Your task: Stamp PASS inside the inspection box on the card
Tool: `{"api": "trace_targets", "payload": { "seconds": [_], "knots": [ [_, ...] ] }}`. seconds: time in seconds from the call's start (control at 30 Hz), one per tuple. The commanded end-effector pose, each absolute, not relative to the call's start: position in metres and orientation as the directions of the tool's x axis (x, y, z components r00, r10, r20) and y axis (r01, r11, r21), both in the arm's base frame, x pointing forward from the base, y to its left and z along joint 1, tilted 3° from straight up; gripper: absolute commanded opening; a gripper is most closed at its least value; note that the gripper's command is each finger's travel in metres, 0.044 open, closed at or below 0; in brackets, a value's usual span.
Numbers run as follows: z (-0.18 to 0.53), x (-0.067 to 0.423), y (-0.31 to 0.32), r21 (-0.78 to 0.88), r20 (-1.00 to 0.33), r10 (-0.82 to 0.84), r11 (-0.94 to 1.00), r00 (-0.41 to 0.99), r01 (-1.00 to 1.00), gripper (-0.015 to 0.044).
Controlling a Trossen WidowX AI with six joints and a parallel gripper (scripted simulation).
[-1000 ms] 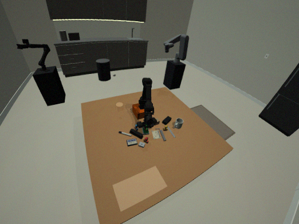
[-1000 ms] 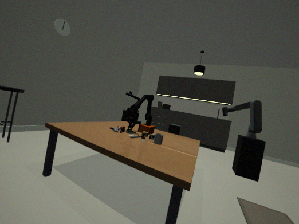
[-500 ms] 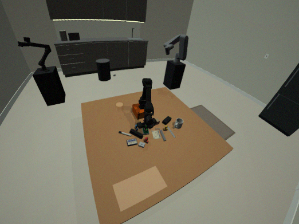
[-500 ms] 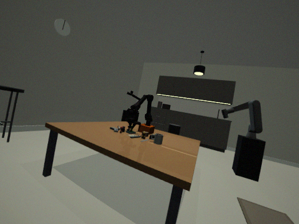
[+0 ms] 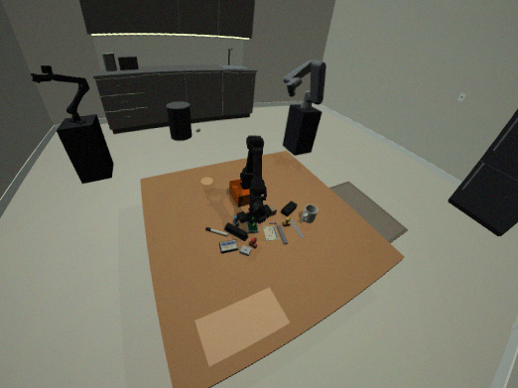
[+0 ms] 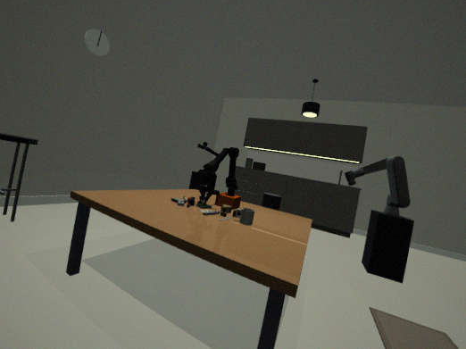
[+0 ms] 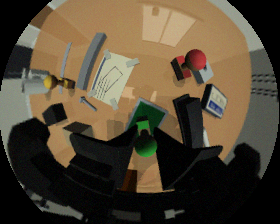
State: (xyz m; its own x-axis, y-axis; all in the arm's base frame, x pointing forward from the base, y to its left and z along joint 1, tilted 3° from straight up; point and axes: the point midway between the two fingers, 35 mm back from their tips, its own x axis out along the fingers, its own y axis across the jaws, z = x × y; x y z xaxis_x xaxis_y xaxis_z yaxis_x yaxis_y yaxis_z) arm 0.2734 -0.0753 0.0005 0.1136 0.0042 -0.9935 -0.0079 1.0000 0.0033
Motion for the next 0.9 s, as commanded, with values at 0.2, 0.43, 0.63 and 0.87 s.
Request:
{"api": "trace_targets", "payload": {
  "seconds": [0.2,0.43,0.63,0.87],
  "knots": [
    [-0.0025,0.2733,-0.0747,0.006,-0.994,0.007,1.0,0.112,-0.008,0.0],
    [-0.0037,0.2734,-0.0747,0.006,-0.994,0.007,1.0,0.112,-0.008,0.0],
    [-0.0037,0.2734,-0.0747,0.006,-0.994,0.007,1.0,0.112,-0.008,0.0],
    [-0.0039,0.2734,-0.0747,0.006,-0.994,0.007,1.0,0.112,-0.008,0.0]
  ]
}}
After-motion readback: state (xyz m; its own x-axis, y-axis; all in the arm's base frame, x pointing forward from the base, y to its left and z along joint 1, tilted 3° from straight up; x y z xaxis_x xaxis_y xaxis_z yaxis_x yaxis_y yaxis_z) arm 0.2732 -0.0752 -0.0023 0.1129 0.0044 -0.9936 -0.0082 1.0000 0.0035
